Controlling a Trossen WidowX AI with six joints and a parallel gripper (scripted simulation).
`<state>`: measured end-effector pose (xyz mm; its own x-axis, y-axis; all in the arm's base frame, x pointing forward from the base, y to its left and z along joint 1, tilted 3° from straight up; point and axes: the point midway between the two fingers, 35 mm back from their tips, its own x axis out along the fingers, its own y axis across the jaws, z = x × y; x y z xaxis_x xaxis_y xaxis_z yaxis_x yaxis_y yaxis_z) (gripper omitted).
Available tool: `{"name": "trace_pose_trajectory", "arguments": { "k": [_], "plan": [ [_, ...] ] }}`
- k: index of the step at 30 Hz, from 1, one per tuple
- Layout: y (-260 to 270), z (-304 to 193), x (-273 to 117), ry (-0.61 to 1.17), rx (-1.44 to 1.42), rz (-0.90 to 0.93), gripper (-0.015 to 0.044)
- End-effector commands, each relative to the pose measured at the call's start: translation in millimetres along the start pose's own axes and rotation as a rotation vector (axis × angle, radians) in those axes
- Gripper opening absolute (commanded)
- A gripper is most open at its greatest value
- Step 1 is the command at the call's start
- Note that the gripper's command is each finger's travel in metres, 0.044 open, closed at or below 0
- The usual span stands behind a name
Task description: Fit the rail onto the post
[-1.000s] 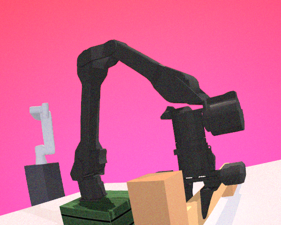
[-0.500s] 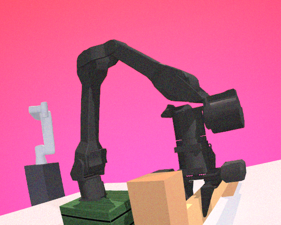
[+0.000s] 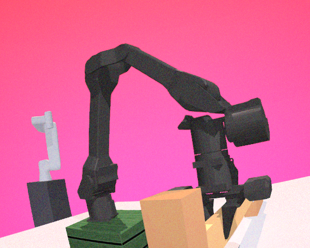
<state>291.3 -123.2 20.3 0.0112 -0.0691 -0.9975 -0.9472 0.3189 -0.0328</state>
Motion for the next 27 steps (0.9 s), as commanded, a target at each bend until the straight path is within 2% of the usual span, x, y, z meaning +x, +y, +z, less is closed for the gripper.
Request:
{"name": "trace_pose_trajectory", "arguments": {
  "k": [1,27],
  "plan": [
    [-1.5,0.9,-1.4,-0.004,0.003,-0.01,0.0],
    [-0.9,-5.6,1.6,-0.003,0.003,-0.01,0.0]
  ]
}}
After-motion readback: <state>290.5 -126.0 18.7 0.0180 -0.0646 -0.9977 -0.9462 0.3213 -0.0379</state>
